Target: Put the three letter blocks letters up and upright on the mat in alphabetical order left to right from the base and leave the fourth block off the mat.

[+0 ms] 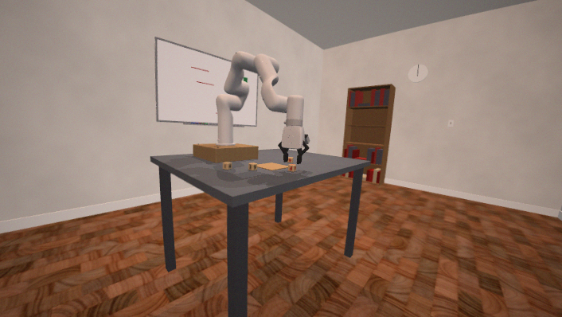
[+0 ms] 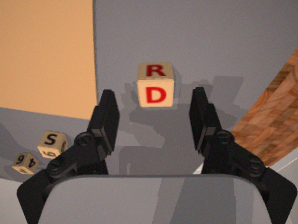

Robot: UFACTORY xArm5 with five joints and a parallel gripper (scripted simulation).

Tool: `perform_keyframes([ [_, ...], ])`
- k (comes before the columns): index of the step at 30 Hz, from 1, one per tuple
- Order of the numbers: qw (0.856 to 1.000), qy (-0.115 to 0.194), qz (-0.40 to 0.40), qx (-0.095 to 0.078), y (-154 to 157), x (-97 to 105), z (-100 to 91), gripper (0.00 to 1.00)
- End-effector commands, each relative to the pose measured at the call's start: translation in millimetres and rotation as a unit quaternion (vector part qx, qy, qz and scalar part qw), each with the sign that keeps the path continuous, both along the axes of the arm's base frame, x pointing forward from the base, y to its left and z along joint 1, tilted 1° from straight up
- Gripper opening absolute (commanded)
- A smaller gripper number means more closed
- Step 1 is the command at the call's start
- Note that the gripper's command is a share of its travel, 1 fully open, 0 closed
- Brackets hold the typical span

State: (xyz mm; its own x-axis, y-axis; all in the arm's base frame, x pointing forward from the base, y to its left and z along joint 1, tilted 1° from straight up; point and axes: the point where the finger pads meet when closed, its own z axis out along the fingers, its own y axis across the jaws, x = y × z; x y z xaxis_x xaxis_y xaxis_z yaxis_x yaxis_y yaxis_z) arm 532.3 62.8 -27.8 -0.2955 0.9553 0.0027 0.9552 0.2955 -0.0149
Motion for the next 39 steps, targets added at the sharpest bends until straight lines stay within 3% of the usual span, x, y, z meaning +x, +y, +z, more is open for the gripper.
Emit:
perform_keyframes([
  [1, 1.0, -0.002, 0.0, 0.0, 0, 2, 1.6, 0.69],
  [15, 1.0, -0.002, 0.0, 0.0, 0, 2, -0.4, 0.69],
  [39, 1.0, -0.002, 0.0, 0.0, 0, 1, -32.3, 0.69],
])
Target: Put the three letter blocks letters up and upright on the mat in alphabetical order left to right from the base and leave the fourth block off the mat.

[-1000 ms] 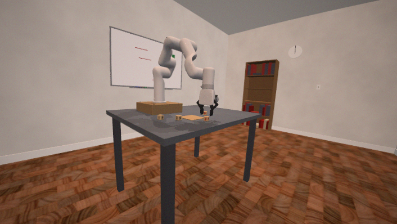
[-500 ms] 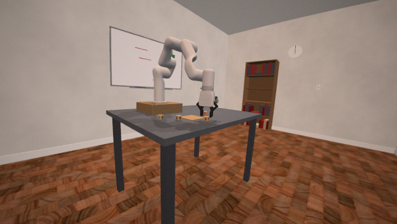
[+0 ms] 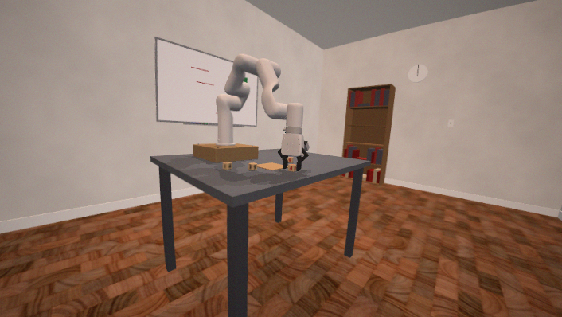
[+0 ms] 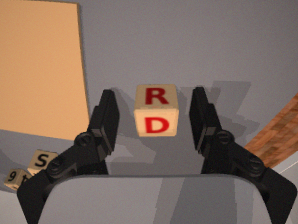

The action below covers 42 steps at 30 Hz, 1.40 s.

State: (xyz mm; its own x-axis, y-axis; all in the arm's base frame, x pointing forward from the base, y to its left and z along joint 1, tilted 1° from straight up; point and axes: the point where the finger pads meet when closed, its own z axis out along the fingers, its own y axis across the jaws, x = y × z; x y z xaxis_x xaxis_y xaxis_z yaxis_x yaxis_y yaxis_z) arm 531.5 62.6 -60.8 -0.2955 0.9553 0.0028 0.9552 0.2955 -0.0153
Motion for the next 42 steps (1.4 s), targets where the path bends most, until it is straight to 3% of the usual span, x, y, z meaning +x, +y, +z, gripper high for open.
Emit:
perform_keyframes([
  [1, 1.0, -0.002, 0.0, 0.0, 0.2, 1.8, 0.7, 0.69],
  [38, 1.0, -0.002, 0.0, 0.0, 0.2, 1.8, 0.4, 0.69],
  [39, 1.0, -0.002, 0.0, 0.0, 0.2, 1.8, 0.4, 0.47],
  [42, 1.0, -0.002, 0.0, 0.0, 0.2, 1.8, 0.4, 0.47],
])
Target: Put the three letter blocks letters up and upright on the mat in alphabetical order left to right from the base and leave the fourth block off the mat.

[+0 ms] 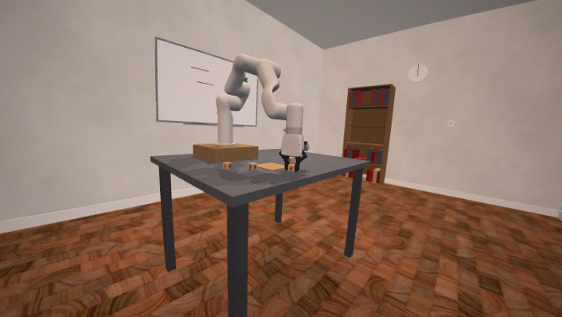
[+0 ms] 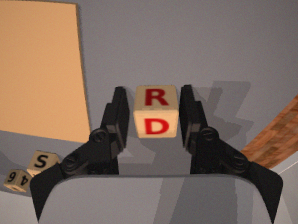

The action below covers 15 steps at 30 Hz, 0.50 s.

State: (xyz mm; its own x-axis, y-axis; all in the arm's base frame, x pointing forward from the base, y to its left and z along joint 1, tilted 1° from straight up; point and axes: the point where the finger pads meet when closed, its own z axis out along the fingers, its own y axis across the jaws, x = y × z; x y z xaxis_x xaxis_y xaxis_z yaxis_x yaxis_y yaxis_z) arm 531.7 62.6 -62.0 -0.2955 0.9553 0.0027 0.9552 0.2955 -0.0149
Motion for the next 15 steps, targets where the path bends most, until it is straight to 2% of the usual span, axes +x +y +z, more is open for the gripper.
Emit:
perform_keyframes([
  [1, 1.0, -0.002, 0.0, 0.0, 0.2, 1.6, 1.6, 0.47],
  [13, 1.0, -0.002, 0.0, 0.0, 0.2, 1.6, 1.6, 0.47],
  [14, 1.0, -0.002, 0.0, 0.0, 0.2, 1.6, 1.6, 0.27],
  [15, 1.0, -0.002, 0.0, 0.0, 0.2, 1.6, 1.6, 0.27],
])
